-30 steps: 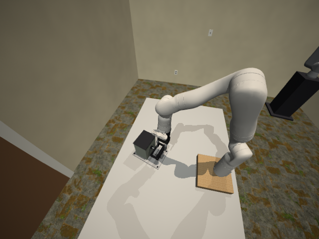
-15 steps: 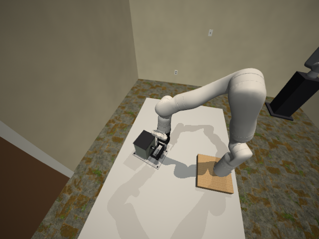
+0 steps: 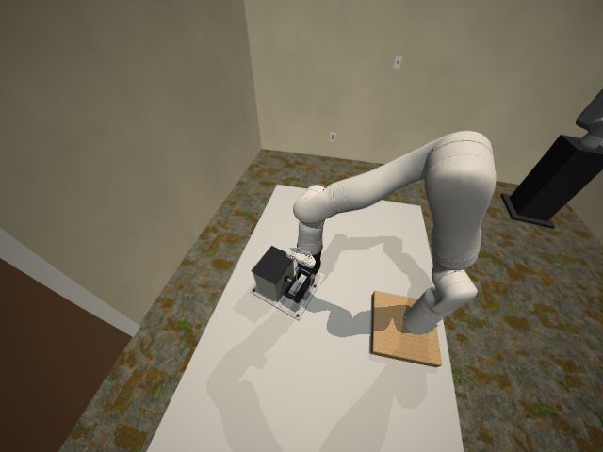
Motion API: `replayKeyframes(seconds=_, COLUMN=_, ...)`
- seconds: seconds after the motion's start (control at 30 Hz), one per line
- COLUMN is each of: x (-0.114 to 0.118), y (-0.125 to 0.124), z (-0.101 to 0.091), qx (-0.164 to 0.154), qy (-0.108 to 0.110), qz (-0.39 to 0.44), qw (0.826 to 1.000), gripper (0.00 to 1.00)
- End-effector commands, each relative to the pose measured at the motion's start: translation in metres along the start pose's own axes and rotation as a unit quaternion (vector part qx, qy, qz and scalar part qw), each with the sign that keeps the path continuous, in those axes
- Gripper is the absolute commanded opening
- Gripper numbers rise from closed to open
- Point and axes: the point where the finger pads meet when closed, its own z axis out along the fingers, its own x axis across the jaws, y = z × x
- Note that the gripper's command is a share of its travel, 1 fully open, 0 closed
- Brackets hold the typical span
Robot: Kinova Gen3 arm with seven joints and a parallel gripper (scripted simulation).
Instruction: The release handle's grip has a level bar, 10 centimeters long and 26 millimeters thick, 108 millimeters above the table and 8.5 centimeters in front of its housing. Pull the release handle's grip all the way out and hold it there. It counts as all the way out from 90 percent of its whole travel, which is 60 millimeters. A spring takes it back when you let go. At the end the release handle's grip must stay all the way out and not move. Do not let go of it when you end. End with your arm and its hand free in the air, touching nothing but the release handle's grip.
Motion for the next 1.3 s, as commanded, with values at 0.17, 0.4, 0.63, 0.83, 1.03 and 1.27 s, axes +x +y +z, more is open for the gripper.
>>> replayKeyframes(seconds=0.17, x=-0.001, y=-0.002, z=0.011, qx=0.003, qy=-0.001, qz=-0.002, qw=1.0, gripper=0.96)
replayKeyframes(seconds=0.4, x=-0.002, y=-0.002, z=0.02, qx=0.003, qy=-0.003, qz=-0.002, qw=1.0, gripper=0.96)
replayKeyframes(seconds=0.63, x=-0.002, y=-0.002, z=0.025, qx=0.003, qy=-0.004, qz=-0.002, qw=1.0, gripper=0.96)
replayKeyframes(seconds=0.83, x=-0.002, y=-0.002, z=0.028, qx=0.003, qy=-0.004, qz=-0.002, qw=1.0, gripper=0.96)
replayKeyframes(seconds=1.03, x=-0.002, y=-0.002, z=0.029, qx=0.003, qy=-0.004, qz=-0.002, qw=1.0, gripper=0.96)
replayKeyframes(seconds=1.27, x=-0.002, y=-0.002, z=0.029, qx=0.003, qy=-0.004, qz=-0.002, qw=1.0, gripper=0.96)
